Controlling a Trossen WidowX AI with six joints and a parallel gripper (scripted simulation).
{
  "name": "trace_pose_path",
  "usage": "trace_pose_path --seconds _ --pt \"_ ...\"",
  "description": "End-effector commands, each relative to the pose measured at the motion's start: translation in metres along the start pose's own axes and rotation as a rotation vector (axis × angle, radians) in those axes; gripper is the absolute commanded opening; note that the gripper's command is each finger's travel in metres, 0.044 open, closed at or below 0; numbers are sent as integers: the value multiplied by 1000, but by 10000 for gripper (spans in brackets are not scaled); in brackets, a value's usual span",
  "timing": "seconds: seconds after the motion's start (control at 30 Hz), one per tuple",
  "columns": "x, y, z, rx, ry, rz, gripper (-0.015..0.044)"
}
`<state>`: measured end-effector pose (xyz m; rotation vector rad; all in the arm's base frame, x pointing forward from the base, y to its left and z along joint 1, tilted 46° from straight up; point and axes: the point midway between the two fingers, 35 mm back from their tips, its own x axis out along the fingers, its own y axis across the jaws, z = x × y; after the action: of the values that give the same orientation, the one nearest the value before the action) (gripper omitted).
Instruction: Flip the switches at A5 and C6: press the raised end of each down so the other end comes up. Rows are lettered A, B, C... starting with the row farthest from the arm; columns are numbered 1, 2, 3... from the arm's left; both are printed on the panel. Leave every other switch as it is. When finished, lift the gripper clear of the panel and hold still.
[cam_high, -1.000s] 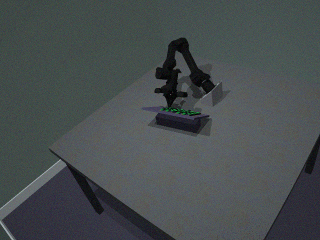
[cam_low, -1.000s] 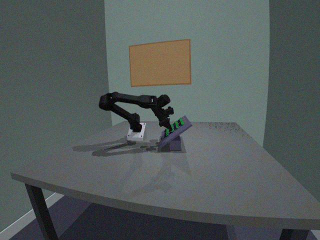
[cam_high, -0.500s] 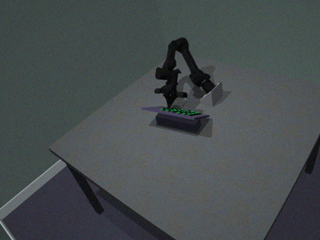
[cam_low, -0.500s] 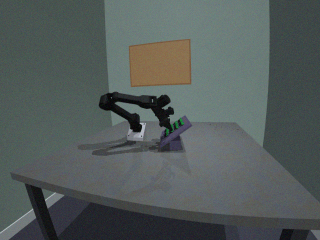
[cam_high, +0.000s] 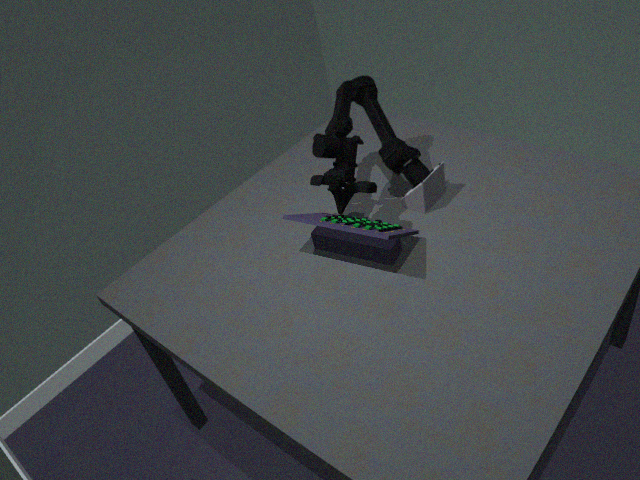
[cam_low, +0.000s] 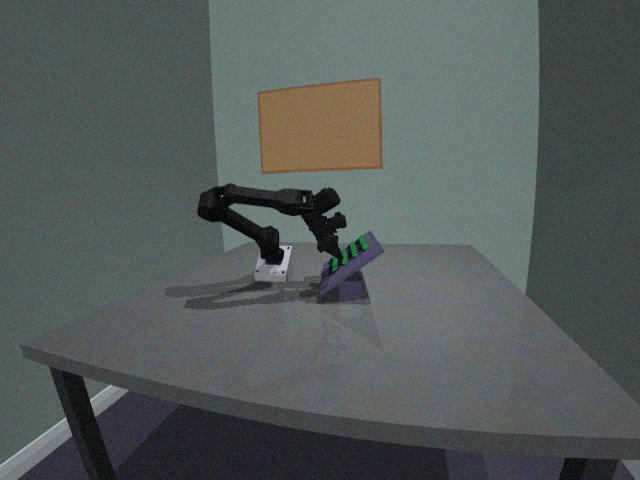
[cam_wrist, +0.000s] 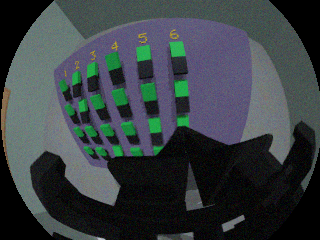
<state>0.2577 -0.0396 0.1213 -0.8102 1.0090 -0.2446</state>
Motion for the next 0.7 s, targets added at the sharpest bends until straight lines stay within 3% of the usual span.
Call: trace_pose_path --seconds 0.0,0.07,0.27,0.5,0.67 --pt "-37 -1 3 6 -28 -3 0" --pt "-54 -2 0 3 -38 -4 0" --pt "-56 0 0 3 -38 -3 0" --pt "-61 74 11 5 -36 3 0" --pt "-63 82 10 5 -39 -2 0"
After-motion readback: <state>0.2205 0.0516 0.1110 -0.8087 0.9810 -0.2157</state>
